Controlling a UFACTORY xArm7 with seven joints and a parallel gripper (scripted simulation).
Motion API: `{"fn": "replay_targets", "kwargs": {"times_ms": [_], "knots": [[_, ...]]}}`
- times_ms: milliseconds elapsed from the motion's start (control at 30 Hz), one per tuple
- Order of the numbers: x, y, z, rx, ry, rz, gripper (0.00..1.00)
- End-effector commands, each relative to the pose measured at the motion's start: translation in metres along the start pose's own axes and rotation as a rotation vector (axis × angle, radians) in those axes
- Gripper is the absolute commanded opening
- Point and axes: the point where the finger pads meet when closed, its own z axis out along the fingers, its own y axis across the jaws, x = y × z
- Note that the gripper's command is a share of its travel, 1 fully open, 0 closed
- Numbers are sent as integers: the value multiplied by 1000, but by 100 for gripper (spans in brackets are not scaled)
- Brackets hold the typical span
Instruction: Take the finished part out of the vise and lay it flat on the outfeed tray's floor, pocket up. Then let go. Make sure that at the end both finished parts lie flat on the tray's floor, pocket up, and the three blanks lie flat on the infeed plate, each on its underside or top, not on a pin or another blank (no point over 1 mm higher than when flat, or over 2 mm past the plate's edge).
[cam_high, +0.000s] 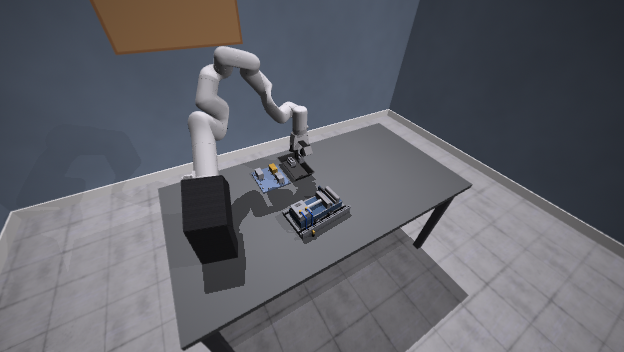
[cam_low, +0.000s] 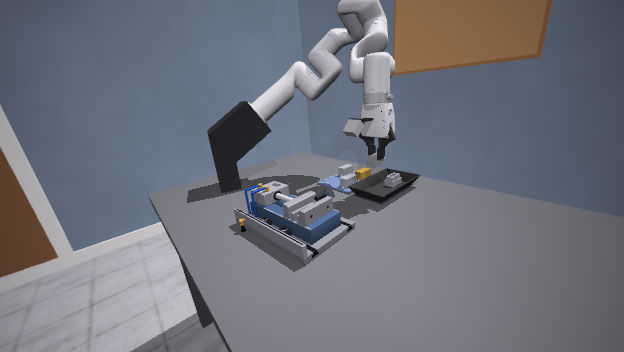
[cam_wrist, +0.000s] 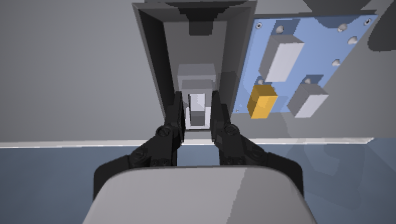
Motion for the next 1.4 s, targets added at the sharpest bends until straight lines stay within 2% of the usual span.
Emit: {"fn": "replay_targets", "kwargs": {"times_ms": [0,1367], "knots": [[1,-2,6,4,2,1,0],[1,-2,72,4,2,1,0]]}}
